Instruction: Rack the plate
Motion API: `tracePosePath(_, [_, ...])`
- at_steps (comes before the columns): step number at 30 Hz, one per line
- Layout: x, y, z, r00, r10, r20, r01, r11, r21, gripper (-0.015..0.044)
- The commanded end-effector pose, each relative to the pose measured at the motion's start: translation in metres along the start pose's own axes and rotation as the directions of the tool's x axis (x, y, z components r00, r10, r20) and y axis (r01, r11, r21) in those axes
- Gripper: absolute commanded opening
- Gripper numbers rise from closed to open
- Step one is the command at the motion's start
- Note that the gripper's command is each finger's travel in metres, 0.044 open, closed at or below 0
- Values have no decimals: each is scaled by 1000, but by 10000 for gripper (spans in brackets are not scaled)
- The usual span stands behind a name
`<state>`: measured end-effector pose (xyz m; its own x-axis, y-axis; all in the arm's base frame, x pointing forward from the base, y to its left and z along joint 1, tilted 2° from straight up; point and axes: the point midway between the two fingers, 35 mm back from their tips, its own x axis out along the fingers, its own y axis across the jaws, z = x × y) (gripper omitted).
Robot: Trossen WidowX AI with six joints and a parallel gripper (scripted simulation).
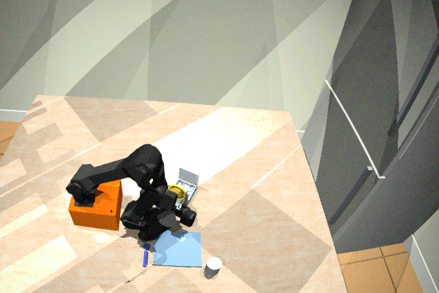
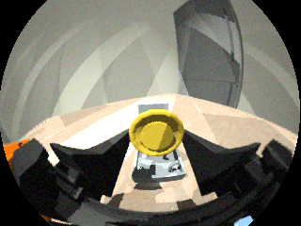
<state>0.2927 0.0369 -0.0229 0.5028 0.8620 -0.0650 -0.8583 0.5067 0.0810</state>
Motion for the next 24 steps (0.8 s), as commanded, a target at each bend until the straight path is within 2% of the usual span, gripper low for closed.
tracePosePath(1, [2,-2,-16,1000,-3,-6,3,1000,1,0])
tracePosePath(16, [2,-1,-14,1000,-2,-6,3,1000,14,0])
tracePosePath(24, [2,-1,-15,1000,-2,-6,2,1000,12,210])
